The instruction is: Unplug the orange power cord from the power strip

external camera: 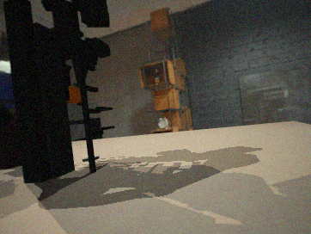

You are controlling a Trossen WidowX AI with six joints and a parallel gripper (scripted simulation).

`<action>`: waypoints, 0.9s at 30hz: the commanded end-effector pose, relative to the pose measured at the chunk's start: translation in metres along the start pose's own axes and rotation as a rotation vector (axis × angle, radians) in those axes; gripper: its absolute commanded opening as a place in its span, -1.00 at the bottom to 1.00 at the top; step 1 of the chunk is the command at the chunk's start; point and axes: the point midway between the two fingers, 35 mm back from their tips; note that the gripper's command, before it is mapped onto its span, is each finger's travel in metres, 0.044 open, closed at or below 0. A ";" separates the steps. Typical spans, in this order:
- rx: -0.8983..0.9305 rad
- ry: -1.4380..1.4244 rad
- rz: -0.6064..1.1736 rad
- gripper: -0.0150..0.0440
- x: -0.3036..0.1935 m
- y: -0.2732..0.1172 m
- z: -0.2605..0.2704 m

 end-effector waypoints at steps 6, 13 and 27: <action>0.002 0.000 0.001 -0.22 0.000 0.004 0.000; 0.002 0.000 0.001 -0.37 0.000 0.004 0.000; 0.002 -0.002 0.000 -0.49 0.015 0.003 0.003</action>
Point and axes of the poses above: the point midway between the two fingers, 35 mm back from their tips, its own y axis out along the fingers, its own z axis across the jaws, x = y × z, and after that the axes turned 15 degrees about y, right-handed
